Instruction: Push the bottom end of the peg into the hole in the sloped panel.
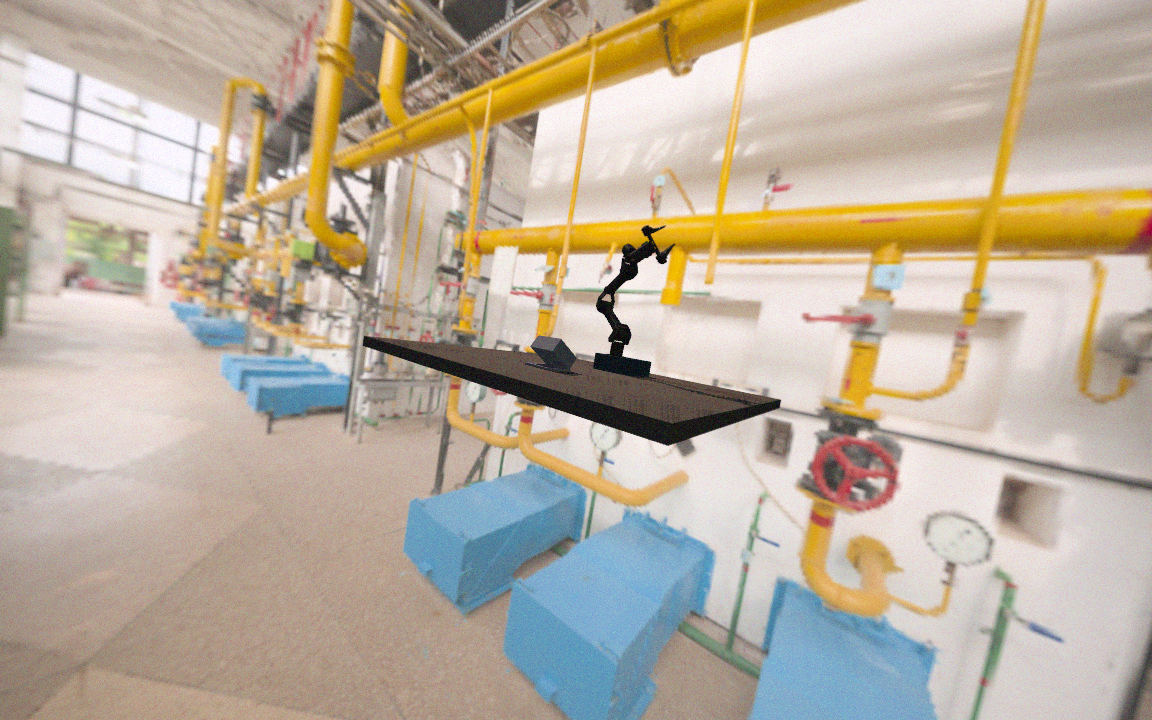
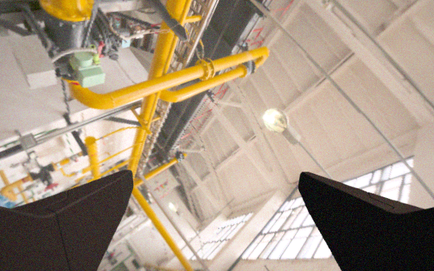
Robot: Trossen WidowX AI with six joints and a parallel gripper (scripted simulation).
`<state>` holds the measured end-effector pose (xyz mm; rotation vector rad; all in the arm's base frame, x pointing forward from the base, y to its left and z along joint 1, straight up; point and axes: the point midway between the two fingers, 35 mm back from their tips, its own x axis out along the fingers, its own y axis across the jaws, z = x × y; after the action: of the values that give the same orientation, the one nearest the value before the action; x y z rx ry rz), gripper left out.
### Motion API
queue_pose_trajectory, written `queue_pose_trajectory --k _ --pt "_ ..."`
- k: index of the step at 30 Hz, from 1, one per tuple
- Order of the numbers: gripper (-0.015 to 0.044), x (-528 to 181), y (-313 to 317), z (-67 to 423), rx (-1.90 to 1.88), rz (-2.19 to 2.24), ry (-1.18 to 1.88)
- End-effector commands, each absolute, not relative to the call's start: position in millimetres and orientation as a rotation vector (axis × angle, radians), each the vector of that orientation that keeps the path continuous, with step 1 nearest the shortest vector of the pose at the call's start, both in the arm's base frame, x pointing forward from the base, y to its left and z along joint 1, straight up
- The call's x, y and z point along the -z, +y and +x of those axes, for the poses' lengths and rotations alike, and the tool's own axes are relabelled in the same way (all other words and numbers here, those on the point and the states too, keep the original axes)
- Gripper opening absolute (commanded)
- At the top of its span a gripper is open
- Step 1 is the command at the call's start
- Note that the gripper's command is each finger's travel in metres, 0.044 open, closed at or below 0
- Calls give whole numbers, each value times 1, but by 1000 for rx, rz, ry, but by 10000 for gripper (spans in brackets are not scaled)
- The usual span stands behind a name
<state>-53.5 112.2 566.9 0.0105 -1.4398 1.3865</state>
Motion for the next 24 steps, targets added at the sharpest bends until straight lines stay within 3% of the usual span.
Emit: queue_pose_trajectory --k 1,24 --pt "440 -561 137 -32 -1310 -94 -1385" --pt "440 -497 218 111 -990 -647 -1010"
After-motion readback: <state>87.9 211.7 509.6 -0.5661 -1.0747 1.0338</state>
